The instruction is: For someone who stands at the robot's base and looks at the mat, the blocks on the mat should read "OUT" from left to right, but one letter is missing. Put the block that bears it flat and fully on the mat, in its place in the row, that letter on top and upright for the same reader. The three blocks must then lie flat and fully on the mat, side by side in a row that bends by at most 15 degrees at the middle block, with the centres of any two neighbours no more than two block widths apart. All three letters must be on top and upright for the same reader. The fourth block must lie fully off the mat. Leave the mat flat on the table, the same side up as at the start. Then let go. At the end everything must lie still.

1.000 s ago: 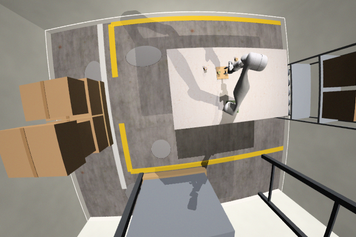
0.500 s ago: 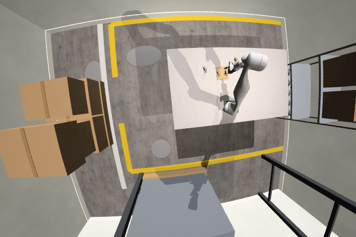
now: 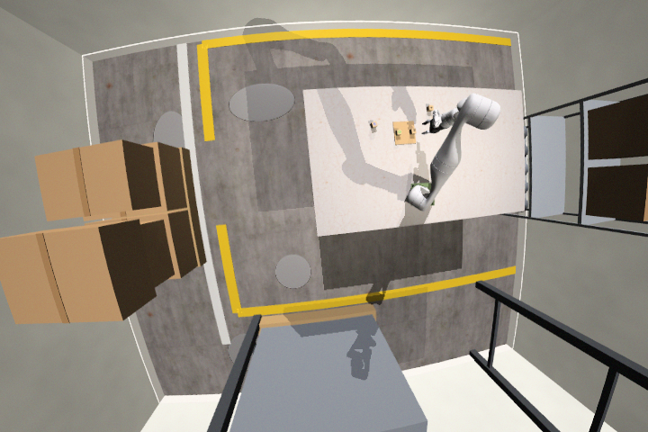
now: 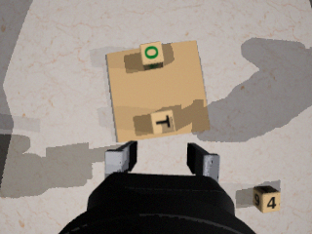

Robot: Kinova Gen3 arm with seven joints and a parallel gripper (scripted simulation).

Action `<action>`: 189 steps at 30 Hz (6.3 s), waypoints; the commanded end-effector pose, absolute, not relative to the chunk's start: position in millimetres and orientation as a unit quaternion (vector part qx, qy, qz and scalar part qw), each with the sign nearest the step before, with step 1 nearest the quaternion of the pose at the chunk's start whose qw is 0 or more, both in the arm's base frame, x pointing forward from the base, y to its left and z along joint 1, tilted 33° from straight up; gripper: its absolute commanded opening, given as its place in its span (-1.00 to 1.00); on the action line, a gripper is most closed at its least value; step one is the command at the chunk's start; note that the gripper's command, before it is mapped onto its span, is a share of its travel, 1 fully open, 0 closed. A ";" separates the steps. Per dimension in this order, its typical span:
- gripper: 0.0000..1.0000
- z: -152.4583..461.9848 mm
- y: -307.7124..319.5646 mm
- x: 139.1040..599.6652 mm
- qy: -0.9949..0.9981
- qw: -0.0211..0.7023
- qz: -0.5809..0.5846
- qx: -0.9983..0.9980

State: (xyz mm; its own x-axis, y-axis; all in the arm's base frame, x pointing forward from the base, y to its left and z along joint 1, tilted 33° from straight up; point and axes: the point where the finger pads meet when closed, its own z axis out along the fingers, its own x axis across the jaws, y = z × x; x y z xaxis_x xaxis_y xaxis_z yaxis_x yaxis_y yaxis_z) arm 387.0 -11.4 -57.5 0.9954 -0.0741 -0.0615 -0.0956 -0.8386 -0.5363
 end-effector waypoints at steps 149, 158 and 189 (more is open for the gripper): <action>1.00 -101.4 -85.5 547.9 0.031 0.284 0.010 -0.958; 1.00 -8.6 16.4 549.4 -0.021 0.291 -0.013 -0.957; 1.00 133.3 200.3 425.8 -0.151 0.280 -0.038 -0.947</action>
State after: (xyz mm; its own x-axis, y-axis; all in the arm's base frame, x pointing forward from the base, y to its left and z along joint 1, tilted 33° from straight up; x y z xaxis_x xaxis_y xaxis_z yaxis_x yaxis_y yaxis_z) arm 424.8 200.8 131.3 0.9520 0.2663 0.1512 0.3056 -0.7962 -0.5222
